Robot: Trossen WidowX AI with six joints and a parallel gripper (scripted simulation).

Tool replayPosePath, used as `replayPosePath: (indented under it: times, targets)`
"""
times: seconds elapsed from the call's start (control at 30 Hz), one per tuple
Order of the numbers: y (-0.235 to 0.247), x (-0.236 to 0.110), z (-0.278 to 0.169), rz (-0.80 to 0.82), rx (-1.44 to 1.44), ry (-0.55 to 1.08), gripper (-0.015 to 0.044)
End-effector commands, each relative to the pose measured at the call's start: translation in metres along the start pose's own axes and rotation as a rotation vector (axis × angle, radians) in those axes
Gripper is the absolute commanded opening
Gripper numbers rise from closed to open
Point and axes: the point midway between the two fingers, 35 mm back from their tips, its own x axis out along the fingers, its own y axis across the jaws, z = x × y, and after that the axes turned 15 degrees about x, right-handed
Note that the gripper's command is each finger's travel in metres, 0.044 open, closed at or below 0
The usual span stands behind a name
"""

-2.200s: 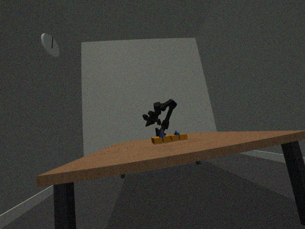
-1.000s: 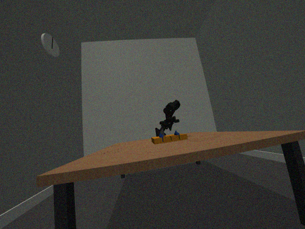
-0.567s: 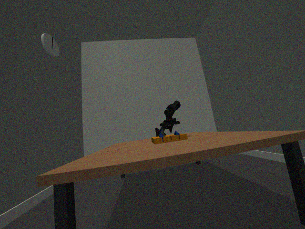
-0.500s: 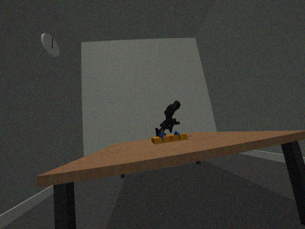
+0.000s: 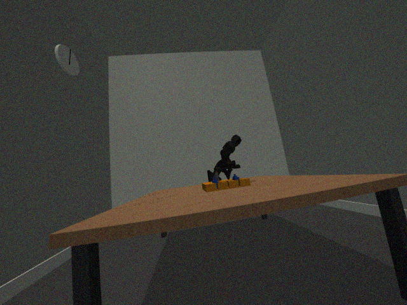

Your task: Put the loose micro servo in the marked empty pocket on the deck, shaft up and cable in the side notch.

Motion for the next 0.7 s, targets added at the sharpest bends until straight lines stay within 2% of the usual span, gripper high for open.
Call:
replayPosePath:
  times: [0.0, 0.67]
  targets:
    - [-0.002, 0.001, 0.0, 0.006, 0.004, 0.001, 0.0]
    - [-0.034, 0.001, 0.011, 0.0, 0.004, -0.001, 0.0]
